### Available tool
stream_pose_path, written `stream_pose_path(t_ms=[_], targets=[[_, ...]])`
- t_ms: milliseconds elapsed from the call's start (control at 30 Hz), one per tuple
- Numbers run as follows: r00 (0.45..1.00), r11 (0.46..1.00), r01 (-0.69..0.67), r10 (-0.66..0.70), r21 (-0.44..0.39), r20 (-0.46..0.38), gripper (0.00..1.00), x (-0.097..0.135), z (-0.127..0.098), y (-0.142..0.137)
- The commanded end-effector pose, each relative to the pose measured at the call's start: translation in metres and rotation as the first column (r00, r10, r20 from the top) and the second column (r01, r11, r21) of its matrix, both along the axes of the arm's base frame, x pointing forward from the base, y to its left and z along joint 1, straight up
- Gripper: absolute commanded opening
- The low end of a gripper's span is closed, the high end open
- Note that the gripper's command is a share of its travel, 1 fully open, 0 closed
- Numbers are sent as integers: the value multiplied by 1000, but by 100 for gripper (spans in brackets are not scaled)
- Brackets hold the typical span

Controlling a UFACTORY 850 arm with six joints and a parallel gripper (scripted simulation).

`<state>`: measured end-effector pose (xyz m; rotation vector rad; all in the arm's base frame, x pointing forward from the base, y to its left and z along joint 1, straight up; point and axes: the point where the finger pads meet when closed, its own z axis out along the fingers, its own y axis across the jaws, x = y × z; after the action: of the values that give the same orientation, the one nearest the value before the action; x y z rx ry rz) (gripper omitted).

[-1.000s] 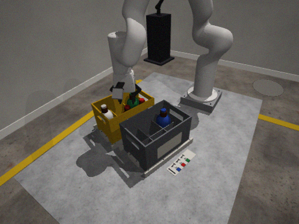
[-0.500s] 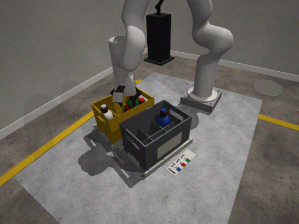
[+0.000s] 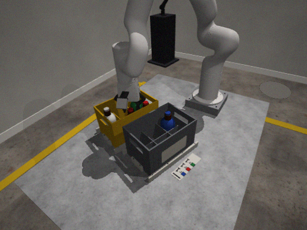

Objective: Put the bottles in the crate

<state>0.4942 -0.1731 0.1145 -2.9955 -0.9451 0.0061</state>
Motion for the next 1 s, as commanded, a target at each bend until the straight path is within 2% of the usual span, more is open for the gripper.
stream_pose_path(t_ms=[0, 267, 700, 733, 967], targets=[[1000, 1000, 0, 0, -1, 2, 65, 1, -3, 0], [1000, 1000, 0, 0, -1, 2, 65, 1, -12, 0], [1000, 1000, 0, 0, -1, 2, 65, 1, -12, 0], [1000, 1000, 0, 0, -1, 2, 0, 1, -8, 0], [1000, 1000, 0, 0, -1, 2, 0, 1, -8, 0]])
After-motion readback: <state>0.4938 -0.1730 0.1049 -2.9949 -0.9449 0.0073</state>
